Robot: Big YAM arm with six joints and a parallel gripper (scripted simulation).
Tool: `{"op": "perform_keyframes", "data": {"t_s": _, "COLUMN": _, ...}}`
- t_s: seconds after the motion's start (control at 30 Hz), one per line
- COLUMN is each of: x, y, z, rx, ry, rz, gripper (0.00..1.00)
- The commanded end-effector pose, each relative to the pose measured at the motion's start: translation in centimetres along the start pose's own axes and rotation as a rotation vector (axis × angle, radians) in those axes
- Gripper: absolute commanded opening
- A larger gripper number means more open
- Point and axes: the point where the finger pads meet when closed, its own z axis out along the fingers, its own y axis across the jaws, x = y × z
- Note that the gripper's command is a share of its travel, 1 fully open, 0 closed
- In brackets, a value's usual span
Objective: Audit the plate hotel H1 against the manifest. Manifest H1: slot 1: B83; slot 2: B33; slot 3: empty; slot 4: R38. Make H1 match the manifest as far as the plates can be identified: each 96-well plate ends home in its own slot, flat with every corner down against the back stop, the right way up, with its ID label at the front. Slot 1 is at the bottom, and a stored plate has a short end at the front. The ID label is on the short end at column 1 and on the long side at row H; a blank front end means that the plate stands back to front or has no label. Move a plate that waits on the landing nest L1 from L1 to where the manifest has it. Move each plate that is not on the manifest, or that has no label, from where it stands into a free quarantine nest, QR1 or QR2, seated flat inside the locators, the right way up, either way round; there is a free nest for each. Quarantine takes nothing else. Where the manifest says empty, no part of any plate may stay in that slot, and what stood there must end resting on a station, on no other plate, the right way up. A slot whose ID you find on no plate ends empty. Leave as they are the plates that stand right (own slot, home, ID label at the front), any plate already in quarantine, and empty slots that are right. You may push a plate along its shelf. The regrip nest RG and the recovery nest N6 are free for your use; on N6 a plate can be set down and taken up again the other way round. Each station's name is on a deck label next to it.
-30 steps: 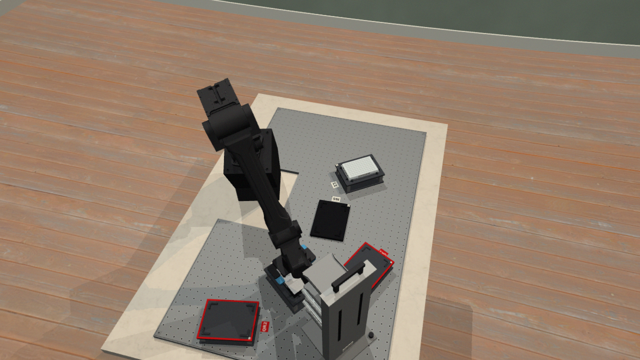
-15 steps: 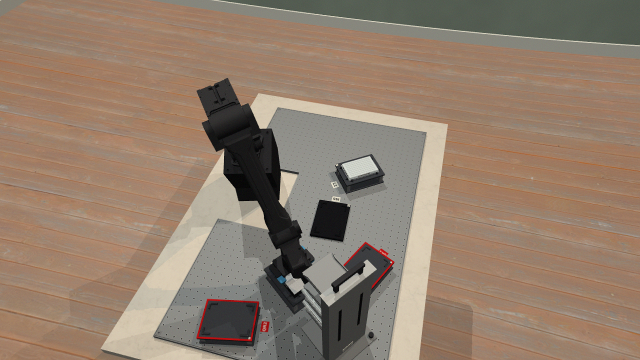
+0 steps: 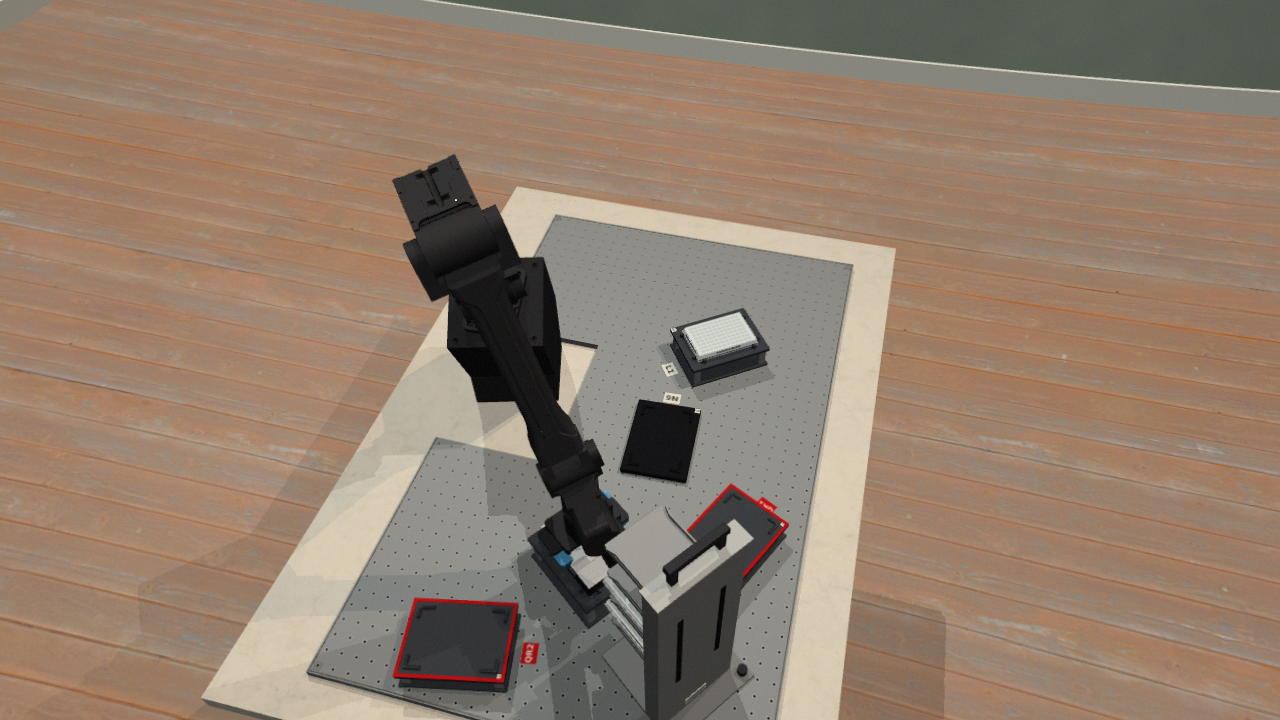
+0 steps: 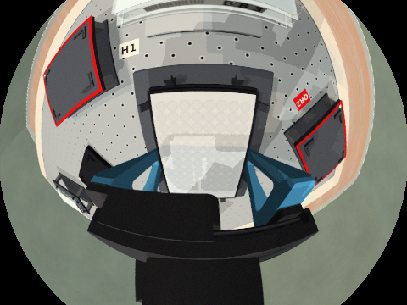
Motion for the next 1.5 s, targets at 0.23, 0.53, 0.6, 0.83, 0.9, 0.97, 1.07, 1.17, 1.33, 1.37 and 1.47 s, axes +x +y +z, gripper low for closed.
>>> {"op": "perform_keyframes", "data": {"t_s": 0.23, "x": -0.8, "y": 0.3, "z": -1.3, "rx": -0.003, "ry": -0.016, "rz": -0.004, "gripper": 0.86}}
{"op": "perform_keyframes", "data": {"t_s": 0.53, "x": -0.2, "y": 0.5, "z": -2.0, "rx": -0.006, "ry": -0.004, "rz": -0.003, "gripper": 0.86}}
{"op": "perform_keyframes", "data": {"t_s": 0.6, "x": -0.7, "y": 0.2, "z": -2.8, "rx": -0.001, "ry": -0.022, "rz": 0.001, "gripper": 0.86}}
{"op": "perform_keyframes", "data": {"t_s": 0.83, "x": -0.9, "y": 0.2, "z": -3.2, "rx": 0.000, "ry": -0.023, "rz": 0.002, "gripper": 0.86}}
{"op": "perform_keyframes", "data": {"t_s": 0.9, "x": -1.0, "y": 0.2, "z": -3.5, "rx": 0.000, "ry": -0.027, "rz": 0.002, "gripper": 0.86}}
{"op": "perform_keyframes", "data": {"t_s": 0.97, "x": -0.9, "y": 0.0, "z": -3.7, "rx": 0.002, "ry": -0.025, "rz": 0.005, "gripper": 0.86}}
{"op": "perform_keyframes", "data": {"t_s": 1.07, "x": -0.2, "y": 0.3, "z": -3.4, "rx": -0.004, "ry": -0.006, "rz": 0.000, "gripper": 0.86}}
{"op": "perform_keyframes", "data": {"t_s": 1.17, "x": -0.6, "y": 0.2, "z": -4.2, "rx": -0.001, "ry": -0.021, "rz": 0.001, "gripper": 0.86}}
{"op": "perform_keyframes", "data": {"t_s": 1.33, "x": -0.4, "y": 0.2, "z": -3.6, "rx": -0.004, "ry": 0.001, "rz": 0.002, "gripper": 0.86}}
{"op": "perform_keyframes", "data": {"t_s": 1.37, "x": -0.6, "y": 0.2, "z": -4.0, "rx": -0.003, "ry": -0.008, "rz": 0.002, "gripper": 0.86}}
{"op": "perform_keyframes", "data": {"t_s": 1.47, "x": -1.0, "y": 0.1, "z": -5.0, "rx": 0.001, "ry": -0.028, "rz": 0.002, "gripper": 0.86}}
